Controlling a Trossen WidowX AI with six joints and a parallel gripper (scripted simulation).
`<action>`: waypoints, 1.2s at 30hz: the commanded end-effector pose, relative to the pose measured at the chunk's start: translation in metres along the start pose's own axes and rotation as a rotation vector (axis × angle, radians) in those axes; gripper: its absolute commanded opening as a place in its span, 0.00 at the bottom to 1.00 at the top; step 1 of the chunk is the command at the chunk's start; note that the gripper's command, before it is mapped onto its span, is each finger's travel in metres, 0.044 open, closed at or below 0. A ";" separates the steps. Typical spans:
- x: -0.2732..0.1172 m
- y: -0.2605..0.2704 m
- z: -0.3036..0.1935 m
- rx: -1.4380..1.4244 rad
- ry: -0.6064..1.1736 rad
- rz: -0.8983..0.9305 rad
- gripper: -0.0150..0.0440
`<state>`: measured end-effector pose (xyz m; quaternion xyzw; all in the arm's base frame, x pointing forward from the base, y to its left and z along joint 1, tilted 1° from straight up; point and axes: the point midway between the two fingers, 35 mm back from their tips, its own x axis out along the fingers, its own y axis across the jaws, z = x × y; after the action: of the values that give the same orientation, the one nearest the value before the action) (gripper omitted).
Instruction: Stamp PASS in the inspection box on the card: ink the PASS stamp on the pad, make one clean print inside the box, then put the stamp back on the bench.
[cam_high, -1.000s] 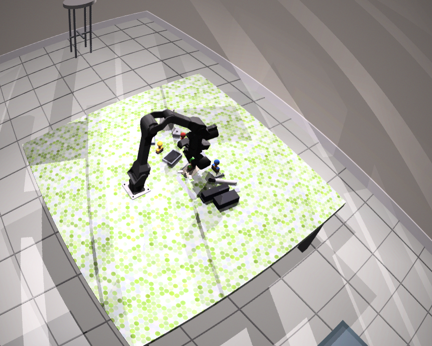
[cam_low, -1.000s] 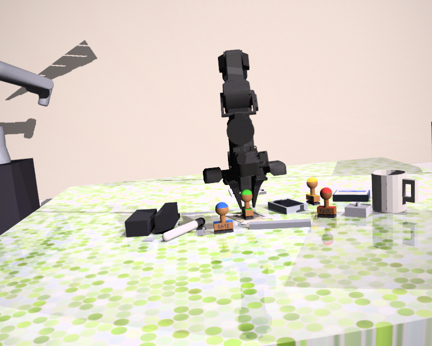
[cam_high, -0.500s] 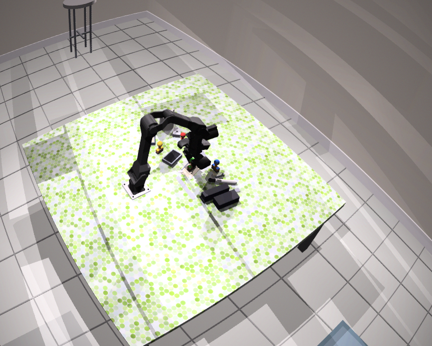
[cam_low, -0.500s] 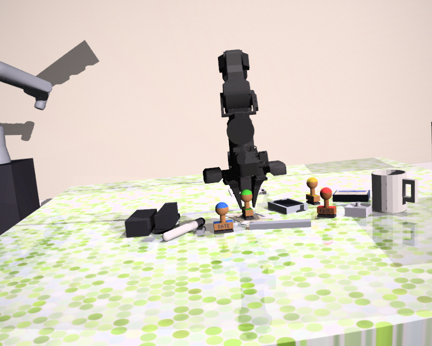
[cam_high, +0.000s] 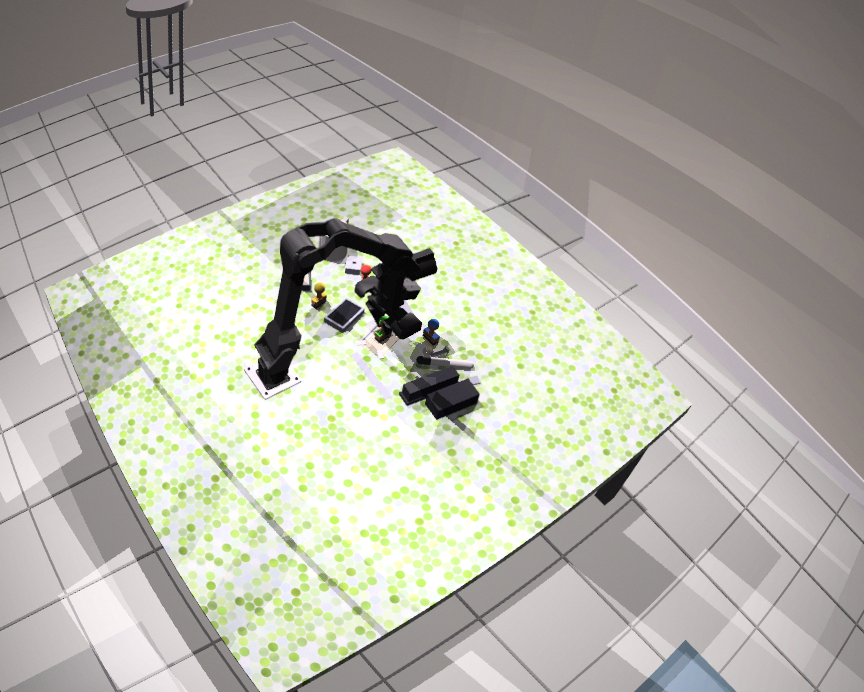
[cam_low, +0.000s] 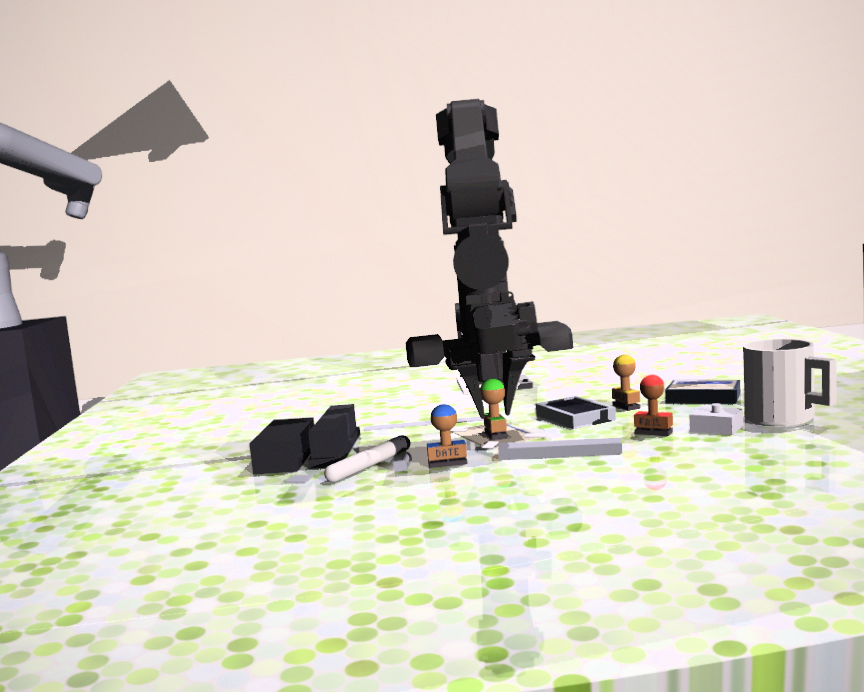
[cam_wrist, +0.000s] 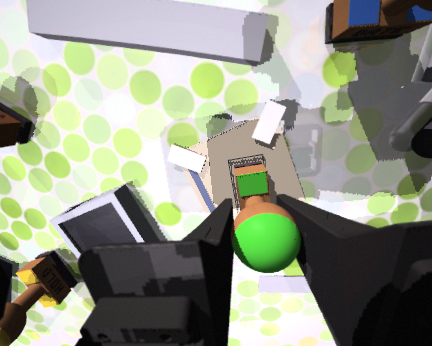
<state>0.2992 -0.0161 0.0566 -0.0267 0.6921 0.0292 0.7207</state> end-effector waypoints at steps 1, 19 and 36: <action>0.002 0.000 0.001 -0.004 -0.003 0.004 0.25; 0.001 0.000 0.001 -0.004 -0.003 0.004 0.25; -0.007 0.000 0.001 -0.004 -0.003 0.004 0.25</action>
<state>0.2995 -0.0161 0.0615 -0.0266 0.6919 0.0292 0.7209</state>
